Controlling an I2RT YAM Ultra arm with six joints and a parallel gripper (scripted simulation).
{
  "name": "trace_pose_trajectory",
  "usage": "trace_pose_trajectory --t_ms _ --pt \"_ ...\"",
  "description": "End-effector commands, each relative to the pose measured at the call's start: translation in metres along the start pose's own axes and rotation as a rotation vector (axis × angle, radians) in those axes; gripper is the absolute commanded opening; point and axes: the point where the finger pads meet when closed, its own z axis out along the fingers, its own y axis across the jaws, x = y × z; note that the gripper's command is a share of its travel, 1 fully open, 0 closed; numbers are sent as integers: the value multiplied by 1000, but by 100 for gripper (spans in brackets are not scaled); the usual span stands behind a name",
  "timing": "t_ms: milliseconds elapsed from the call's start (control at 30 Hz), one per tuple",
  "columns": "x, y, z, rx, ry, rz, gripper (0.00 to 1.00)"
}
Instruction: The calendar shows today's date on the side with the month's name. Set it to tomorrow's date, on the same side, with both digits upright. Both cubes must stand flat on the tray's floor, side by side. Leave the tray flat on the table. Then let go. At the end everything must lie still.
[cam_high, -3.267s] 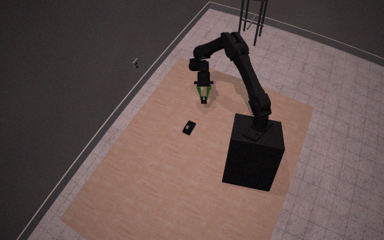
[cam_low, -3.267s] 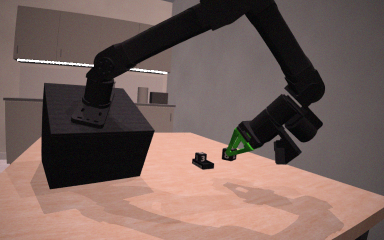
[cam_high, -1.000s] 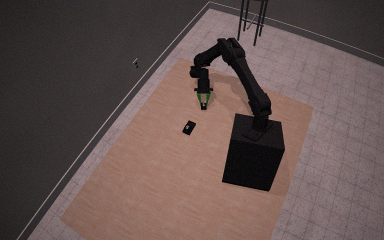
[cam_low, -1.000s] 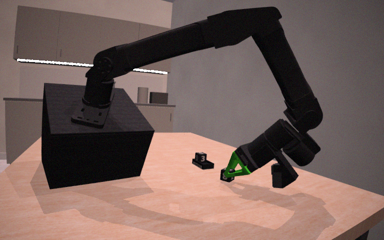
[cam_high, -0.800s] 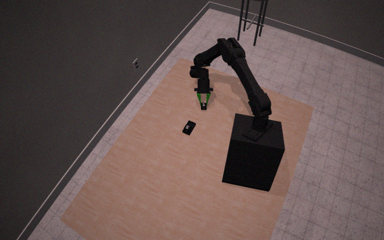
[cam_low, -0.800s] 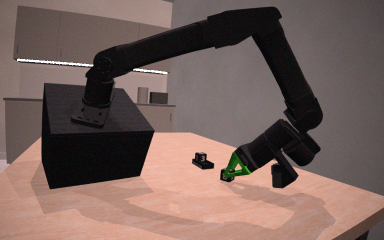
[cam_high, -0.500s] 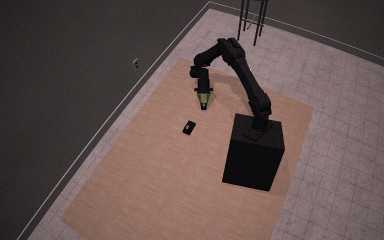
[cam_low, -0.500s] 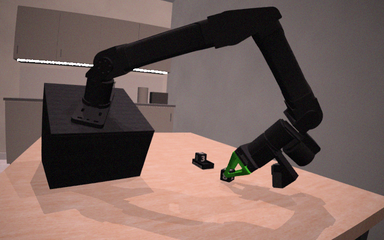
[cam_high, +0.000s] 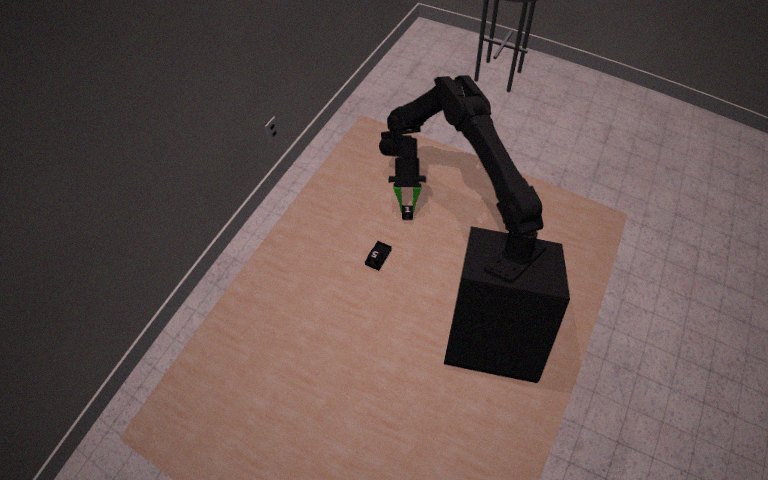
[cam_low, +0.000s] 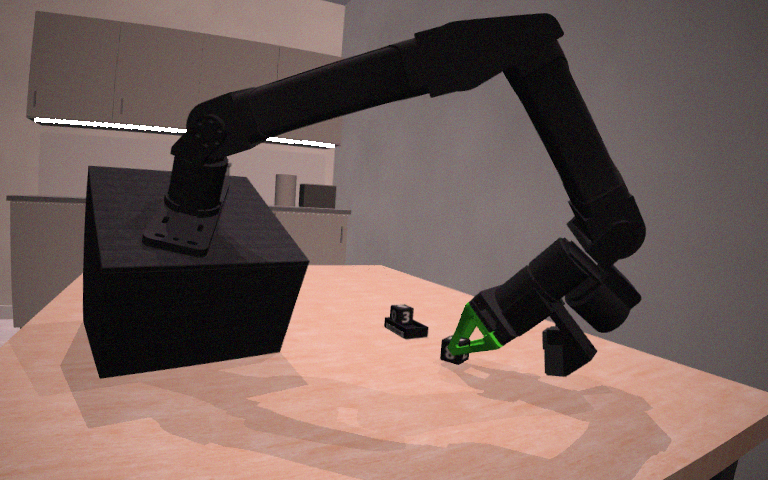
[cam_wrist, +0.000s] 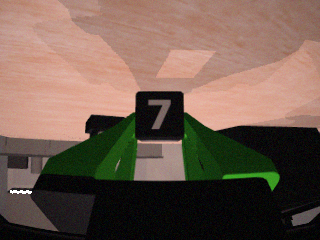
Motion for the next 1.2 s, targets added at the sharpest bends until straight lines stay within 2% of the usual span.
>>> trace_pose_trajectory --t_ms 0,1167 --pt "0 2 -4 -6 -9 -5 26" --pt "-3 2 -1 -6 -9 -5 26"
